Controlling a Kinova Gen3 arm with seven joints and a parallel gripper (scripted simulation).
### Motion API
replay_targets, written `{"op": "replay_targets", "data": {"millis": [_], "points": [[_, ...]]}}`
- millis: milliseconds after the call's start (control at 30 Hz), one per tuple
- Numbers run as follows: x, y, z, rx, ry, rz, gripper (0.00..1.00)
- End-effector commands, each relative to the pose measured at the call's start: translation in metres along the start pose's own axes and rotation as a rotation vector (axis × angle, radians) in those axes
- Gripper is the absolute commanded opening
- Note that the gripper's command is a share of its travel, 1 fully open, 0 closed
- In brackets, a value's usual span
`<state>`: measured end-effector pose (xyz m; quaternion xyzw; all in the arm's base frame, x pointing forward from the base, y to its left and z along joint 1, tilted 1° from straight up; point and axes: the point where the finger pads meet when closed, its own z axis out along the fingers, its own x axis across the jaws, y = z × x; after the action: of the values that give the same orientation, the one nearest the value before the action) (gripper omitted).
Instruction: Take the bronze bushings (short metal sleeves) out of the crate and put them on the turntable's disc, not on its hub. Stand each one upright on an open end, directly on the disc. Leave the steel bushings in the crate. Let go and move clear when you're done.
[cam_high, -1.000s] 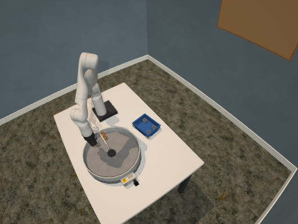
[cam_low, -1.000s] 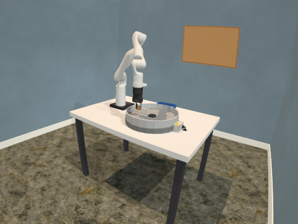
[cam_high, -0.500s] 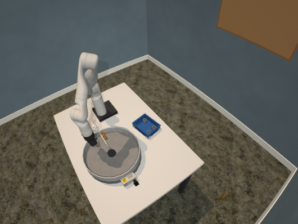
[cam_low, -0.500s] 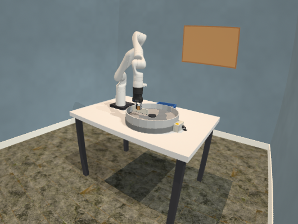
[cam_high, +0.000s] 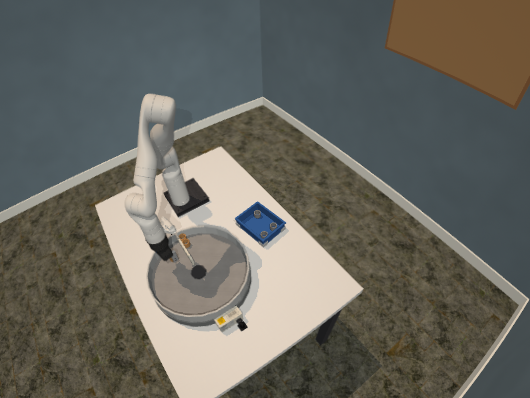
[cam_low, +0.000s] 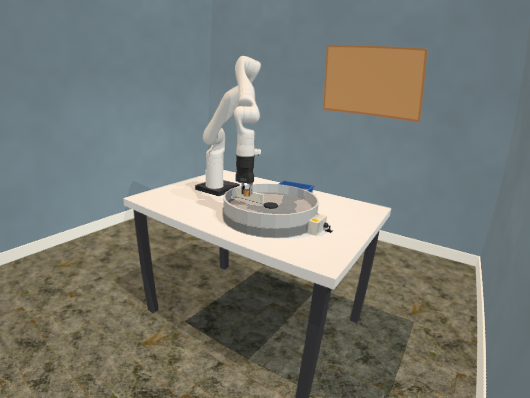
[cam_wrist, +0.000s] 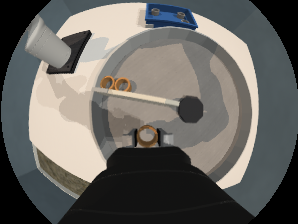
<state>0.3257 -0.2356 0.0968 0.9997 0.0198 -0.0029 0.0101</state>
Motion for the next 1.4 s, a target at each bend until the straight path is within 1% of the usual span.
{"op": "replay_targets", "data": {"millis": [0,167,233,733,1367], "points": [[-0.001,0.000,0.003,0.000,-0.002,0.001,0.00],[-0.001,0.000,0.011,0.000,-0.002,0.001,0.00],[-0.001,0.000,0.011,0.000,-0.002,0.001,0.00],[-0.001,0.000,0.035,0.000,-0.002,0.001,0.00],[-0.001,0.000,0.039,0.000,-0.002,0.001,0.00]]}}
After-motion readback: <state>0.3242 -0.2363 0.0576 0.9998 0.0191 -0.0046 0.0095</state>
